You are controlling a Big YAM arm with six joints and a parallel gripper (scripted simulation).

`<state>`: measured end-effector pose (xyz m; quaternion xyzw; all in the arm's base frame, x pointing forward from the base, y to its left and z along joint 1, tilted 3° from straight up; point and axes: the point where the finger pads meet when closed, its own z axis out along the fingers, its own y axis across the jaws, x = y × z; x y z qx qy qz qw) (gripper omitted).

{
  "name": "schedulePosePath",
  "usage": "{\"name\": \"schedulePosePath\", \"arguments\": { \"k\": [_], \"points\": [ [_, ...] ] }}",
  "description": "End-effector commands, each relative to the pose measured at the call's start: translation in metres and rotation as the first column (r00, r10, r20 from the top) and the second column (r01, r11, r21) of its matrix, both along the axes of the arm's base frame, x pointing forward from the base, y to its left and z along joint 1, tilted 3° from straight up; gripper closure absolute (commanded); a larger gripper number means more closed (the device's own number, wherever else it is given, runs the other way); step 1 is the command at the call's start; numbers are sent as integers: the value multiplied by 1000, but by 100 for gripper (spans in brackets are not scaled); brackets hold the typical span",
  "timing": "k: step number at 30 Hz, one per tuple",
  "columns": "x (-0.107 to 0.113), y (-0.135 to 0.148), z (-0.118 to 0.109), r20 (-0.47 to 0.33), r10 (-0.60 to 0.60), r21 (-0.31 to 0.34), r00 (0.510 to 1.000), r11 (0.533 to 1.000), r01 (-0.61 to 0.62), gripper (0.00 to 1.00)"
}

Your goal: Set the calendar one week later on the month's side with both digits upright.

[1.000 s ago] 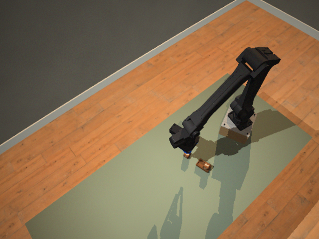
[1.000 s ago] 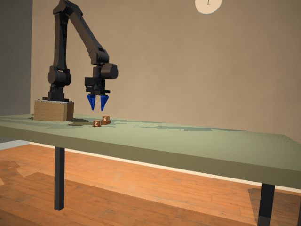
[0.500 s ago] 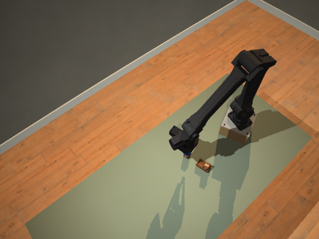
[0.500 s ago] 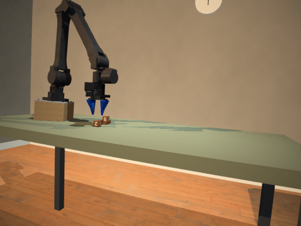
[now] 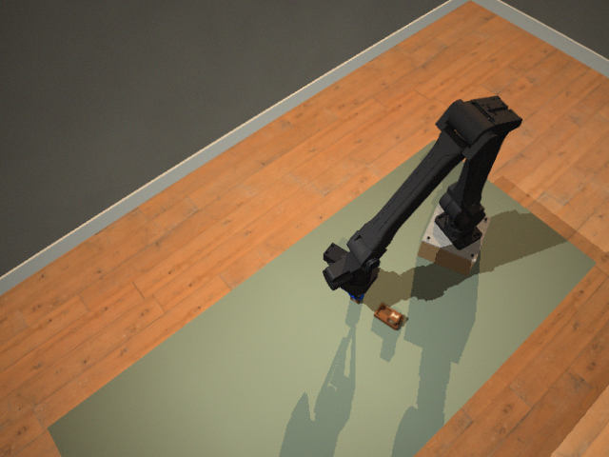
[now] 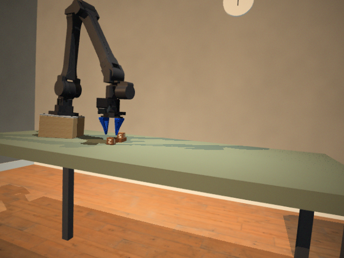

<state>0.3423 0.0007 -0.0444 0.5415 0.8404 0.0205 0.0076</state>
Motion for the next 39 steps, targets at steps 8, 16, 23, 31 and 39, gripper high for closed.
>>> {"name": "schedulePosePath", "arguments": {
  "k": [8,16,23,31,39],
  "points": [
    [9,4,0,23,4,-5,1000,1000,-4,54],
    [11,4,2,28,4,-5,1000,1000,-4,54],
    [11,4,2,28,4,-5,1000,1000,-4,54],
    [11,4,2,28,4,-5,1000,1000,-4,54],
    [11,4,2,28,4,-5,1000,1000,-4,54]
  ]
}}
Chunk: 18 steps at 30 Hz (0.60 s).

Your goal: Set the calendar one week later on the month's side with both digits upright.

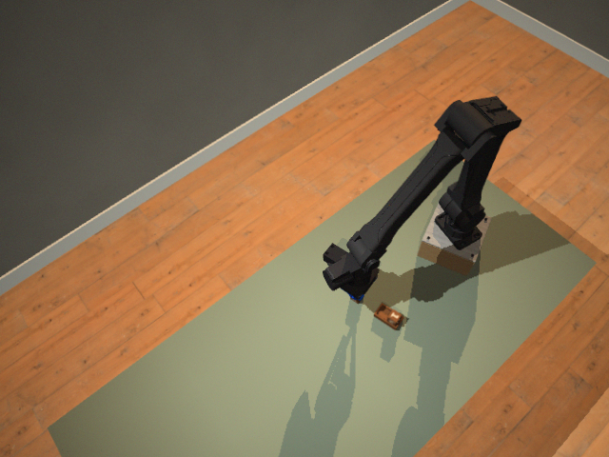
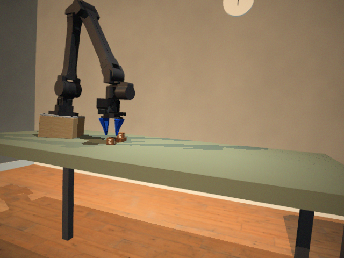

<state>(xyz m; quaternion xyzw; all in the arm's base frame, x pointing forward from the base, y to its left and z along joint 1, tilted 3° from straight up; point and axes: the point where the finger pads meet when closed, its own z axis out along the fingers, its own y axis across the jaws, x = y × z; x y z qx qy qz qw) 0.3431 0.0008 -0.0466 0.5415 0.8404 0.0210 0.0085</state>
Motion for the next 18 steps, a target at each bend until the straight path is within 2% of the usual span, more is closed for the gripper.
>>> {"name": "schedulePosePath", "arguments": {
  "k": [1,18],
  "points": [
    [10,4,4,26,4,-5,1000,1000,-4,54],
    [8,4,4,25,4,-5,1000,1000,-4,54]
  ]
}}
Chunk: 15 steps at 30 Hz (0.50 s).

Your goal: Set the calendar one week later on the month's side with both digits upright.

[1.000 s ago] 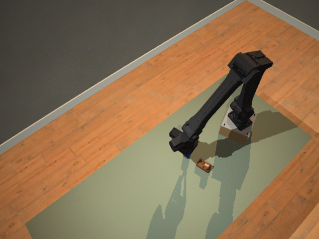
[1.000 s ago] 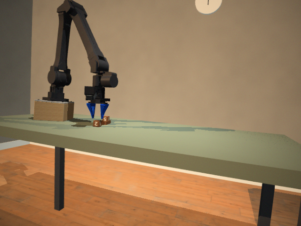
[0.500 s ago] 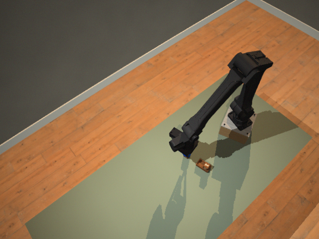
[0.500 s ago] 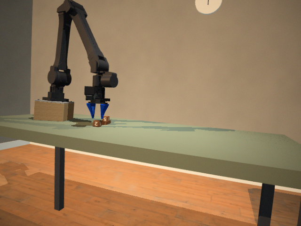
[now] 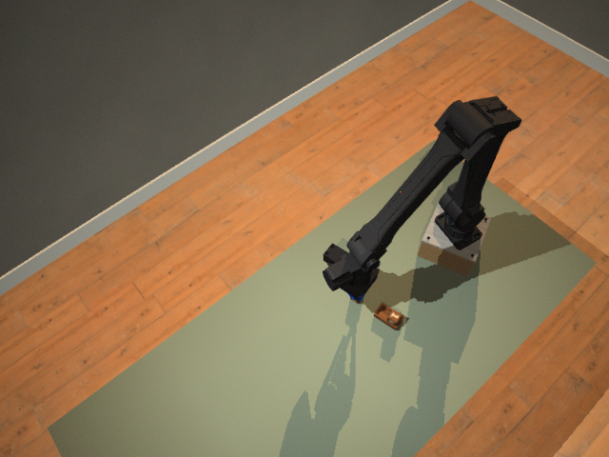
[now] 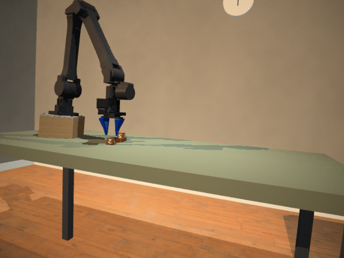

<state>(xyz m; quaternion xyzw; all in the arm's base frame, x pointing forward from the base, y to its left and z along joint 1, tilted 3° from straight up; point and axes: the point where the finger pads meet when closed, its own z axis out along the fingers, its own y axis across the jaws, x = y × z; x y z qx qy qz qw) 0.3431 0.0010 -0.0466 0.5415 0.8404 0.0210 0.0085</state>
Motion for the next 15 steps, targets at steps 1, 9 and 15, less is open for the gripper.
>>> {"name": "schedulePosePath", "arguments": {
  "k": [1,9,15],
  "points": [
    [7,4,4,25,5,-5,1000,1000,-4,54],
    [10,4,6,31,4,-5,1000,1000,-4,54],
    [10,4,6,31,4,-5,1000,1000,-4,54]
  ]
}}
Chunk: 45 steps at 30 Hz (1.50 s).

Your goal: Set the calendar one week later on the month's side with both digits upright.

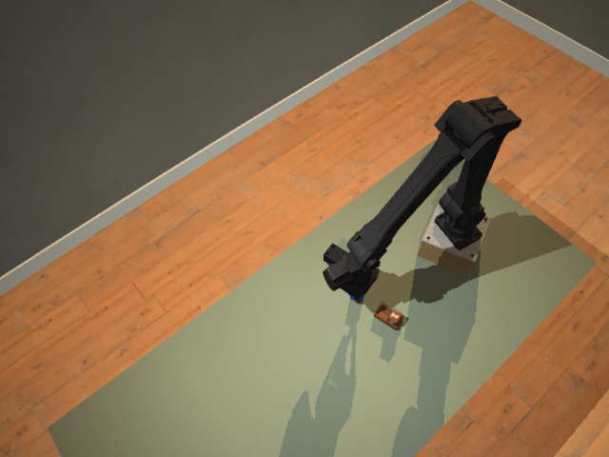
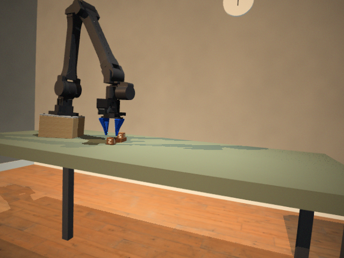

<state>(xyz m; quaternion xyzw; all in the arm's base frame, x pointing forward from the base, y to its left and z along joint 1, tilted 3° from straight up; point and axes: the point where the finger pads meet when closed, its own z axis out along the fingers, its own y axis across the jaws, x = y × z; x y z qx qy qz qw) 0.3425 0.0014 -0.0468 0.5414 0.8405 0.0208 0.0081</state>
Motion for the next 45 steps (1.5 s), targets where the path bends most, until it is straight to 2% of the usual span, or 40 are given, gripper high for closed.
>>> {"name": "schedulePosePath", "arguments": {
  "k": [1,28,35,45],
  "points": [
    [11,3,6,32,3,-5,999,1000,-3,54],
    [11,3,5,31,3,-5,1000,1000,-3,54],
    [4,3,-4,11,4,-5,1000,1000,-4,54],
    [8,4,-18,16,5,-5,1000,1000,-5,54]
  ]
}}
